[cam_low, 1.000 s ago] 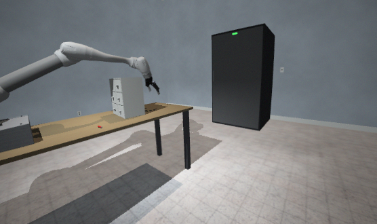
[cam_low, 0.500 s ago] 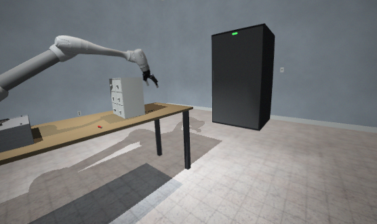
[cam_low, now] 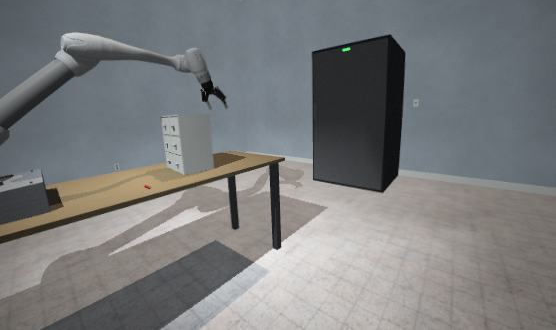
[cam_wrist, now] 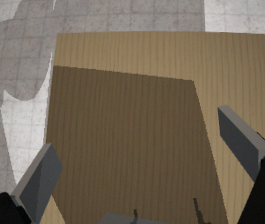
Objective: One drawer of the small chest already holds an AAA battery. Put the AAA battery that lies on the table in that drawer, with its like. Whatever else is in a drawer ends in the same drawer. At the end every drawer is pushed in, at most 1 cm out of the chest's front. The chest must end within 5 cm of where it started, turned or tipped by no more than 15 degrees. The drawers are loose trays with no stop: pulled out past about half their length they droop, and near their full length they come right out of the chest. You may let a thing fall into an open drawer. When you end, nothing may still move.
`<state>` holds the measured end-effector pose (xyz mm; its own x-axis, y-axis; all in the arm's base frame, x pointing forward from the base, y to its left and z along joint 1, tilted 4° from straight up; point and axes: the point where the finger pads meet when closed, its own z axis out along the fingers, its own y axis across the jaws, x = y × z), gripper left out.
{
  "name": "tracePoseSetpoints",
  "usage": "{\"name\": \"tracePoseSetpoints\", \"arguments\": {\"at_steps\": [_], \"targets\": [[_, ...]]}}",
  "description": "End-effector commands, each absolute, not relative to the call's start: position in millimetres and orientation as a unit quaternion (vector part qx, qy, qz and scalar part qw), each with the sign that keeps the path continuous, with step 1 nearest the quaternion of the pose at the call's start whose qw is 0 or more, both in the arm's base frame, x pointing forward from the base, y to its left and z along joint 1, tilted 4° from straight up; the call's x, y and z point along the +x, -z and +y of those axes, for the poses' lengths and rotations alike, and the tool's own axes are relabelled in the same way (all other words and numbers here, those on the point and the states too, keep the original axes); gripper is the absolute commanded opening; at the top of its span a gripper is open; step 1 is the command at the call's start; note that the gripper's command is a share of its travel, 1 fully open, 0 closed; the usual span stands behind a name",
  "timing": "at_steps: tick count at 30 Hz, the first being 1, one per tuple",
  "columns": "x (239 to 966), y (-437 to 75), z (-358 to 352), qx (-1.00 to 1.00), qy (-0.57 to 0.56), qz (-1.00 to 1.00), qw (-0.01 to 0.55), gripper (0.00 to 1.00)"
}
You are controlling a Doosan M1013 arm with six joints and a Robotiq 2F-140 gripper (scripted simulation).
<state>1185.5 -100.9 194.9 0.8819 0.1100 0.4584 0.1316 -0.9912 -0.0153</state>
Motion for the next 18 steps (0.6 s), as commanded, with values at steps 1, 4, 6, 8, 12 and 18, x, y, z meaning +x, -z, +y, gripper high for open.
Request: {"name": "tracePoseSetpoints", "arguments": {"at_steps": [1,4,6,8,12,18], "targets": [[1159.0,-252.3,-101.8,-0.968,0.234,-0.093,0.000,1.00],[1149.0,-272.6,-102.4,-0.967,0.233,-0.103,-0.008,1.00],[1138.4,-293.2,-103.1,-0.966,0.232,-0.114,-0.017,1.00],[1127.1,-314.0,-103.8,-0.965,0.230,-0.125,-0.026,1.00],[1102.6,-355.9,-105.5,-0.962,0.227,-0.145,-0.045,1.00],[1075.6,-397.7,-107.5,-0.958,0.224,-0.166,-0.064,1.00]]}}
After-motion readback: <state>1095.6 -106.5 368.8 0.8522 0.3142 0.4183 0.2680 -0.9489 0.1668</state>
